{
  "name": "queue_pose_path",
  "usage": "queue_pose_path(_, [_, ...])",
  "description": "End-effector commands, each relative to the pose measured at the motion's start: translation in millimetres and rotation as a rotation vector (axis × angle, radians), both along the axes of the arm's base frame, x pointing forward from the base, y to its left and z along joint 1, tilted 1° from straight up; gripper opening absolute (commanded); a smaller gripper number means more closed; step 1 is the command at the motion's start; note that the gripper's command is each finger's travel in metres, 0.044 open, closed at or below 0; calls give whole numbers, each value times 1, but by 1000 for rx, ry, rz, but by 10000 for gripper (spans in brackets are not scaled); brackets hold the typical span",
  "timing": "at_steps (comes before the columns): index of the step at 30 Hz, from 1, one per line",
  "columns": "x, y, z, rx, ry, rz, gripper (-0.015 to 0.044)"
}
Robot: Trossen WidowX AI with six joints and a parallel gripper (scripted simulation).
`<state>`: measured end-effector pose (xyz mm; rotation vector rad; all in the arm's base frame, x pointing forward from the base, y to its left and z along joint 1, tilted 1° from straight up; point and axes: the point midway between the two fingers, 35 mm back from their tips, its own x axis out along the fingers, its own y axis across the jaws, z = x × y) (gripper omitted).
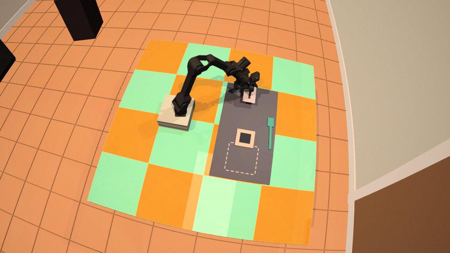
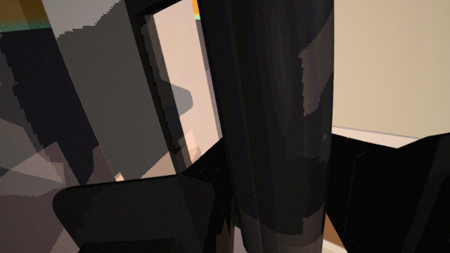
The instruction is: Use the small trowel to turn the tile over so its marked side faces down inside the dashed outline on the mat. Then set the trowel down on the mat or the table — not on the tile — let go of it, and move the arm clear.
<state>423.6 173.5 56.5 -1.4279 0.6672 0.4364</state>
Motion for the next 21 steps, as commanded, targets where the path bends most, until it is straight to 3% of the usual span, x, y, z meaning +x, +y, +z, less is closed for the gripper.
queue_pose_path(1, [5,-23,6,19,-14,-6,0])
queue_pose_path(21, [-4,-126,-2,67,-30,-21,0])
